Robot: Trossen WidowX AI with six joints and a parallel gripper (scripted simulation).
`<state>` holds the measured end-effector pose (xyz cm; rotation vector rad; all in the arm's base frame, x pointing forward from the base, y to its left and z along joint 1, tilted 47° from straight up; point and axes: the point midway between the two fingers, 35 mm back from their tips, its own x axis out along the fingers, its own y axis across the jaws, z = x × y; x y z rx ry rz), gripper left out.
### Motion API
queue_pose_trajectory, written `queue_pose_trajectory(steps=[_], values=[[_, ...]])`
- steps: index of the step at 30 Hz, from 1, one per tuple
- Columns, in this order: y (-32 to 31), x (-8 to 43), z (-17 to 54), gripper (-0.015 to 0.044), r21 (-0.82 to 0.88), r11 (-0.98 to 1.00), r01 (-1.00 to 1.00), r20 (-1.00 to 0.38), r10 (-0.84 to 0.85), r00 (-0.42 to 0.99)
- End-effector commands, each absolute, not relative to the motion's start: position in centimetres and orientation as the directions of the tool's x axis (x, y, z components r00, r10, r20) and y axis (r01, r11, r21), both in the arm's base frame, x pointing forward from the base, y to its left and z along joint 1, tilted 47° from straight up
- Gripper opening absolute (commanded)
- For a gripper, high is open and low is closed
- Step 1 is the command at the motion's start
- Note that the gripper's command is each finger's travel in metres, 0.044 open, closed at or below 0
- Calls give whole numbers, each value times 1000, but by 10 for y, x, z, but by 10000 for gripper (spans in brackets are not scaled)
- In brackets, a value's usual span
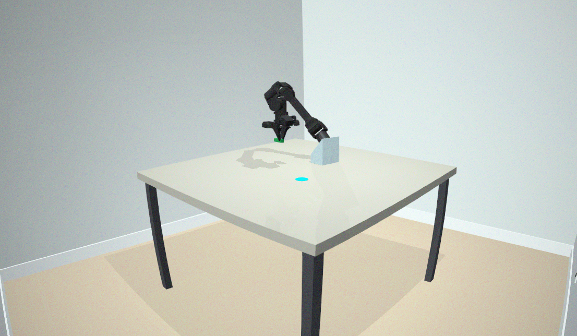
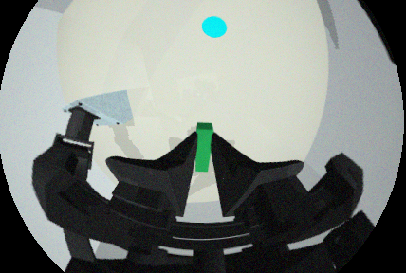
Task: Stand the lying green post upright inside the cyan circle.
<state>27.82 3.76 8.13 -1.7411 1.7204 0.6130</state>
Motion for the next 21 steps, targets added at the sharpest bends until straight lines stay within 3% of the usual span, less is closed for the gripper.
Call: queue_pose_trajectory(steps=[1,21], values=[[47,284,75,23,-108,42,-993,-704,-709,47],[92,306,40,23,-143,80,-986,-705,-707,45]])
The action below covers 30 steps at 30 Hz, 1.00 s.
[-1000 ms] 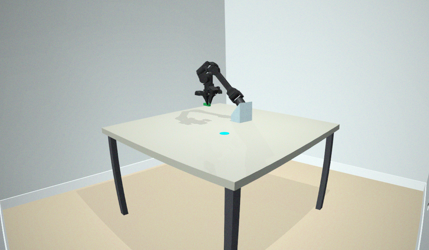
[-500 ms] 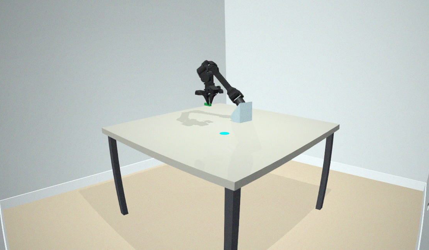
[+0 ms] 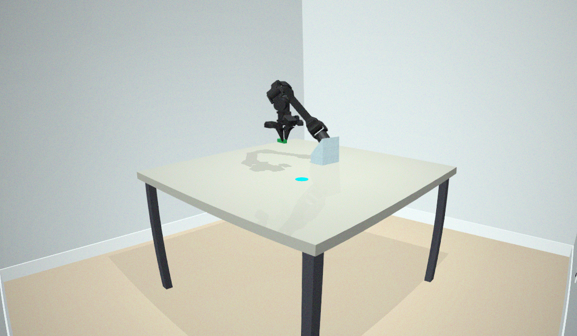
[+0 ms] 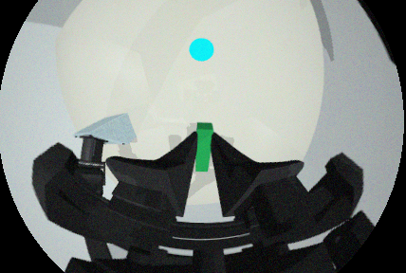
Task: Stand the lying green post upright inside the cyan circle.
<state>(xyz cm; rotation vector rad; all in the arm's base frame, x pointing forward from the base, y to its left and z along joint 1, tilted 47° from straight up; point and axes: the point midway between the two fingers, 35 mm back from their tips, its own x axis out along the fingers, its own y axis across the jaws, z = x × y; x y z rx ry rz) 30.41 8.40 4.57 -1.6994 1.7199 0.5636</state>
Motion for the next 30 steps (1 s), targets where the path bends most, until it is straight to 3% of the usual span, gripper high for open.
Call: queue_pose_trajectory(steps=[1,30], values=[[94,307,38,23,-145,82,-986,-705,-707,45],[155,319,-31,23,-197,138,-971,-700,-713,41]])
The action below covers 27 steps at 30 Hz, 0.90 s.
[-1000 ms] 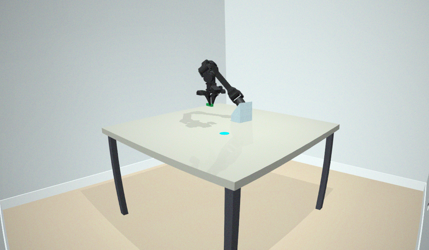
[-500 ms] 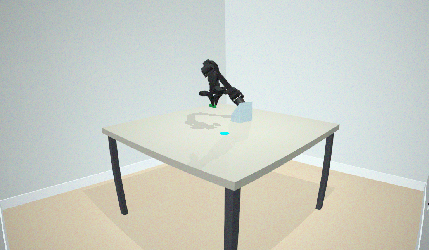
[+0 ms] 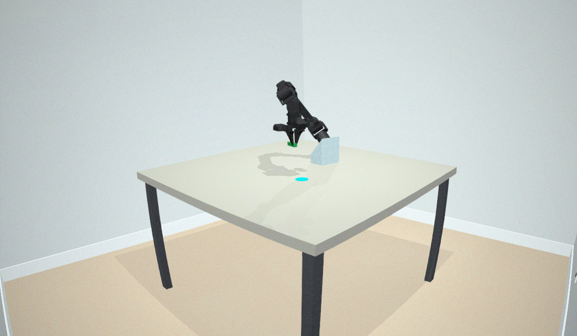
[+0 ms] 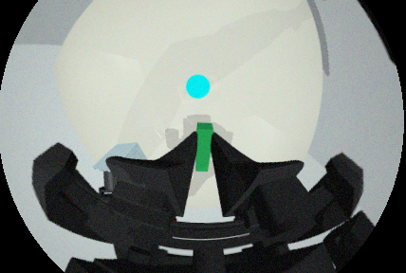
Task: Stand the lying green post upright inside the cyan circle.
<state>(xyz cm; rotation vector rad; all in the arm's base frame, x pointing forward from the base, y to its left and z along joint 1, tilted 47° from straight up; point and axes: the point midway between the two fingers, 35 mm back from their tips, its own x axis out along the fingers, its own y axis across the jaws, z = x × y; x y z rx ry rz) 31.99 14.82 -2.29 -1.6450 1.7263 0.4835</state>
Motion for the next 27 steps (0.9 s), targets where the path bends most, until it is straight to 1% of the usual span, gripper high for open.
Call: queue_pose_trajectory(steps=[1,14,27], values=[[157,319,-34,23,-199,140,-970,-699,-714,41],[177,317,-62,23,-219,160,-962,-696,-717,39],[172,316,-71,23,-181,211,-961,-754,-657,-2]])
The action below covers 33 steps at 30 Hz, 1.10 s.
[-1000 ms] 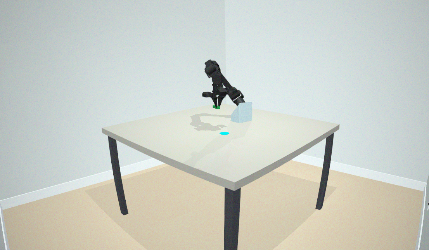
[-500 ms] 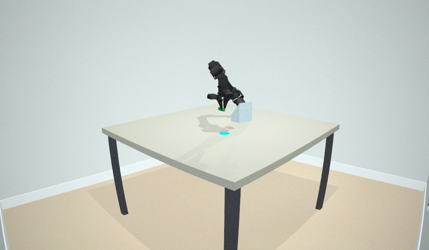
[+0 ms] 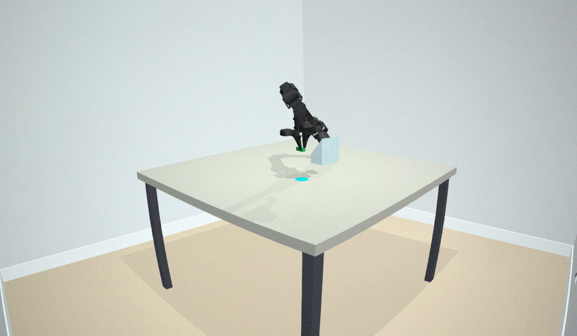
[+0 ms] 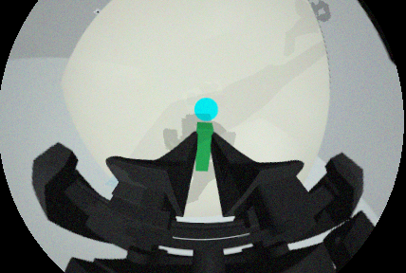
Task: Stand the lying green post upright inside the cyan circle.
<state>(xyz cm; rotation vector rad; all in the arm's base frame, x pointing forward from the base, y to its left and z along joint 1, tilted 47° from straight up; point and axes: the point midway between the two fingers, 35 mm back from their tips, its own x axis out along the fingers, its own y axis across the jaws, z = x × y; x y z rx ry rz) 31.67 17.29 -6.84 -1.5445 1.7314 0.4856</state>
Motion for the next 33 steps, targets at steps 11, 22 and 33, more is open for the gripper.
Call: queue_pose_trajectory(steps=[11,22,33], values=[[168,315,-78,23,-146,249,-957,-803,-595,-32],[165,314,-84,23,-112,280,-953,-847,-529,-56],[163,313,-89,23,-80,304,-949,-887,-457,-72]])
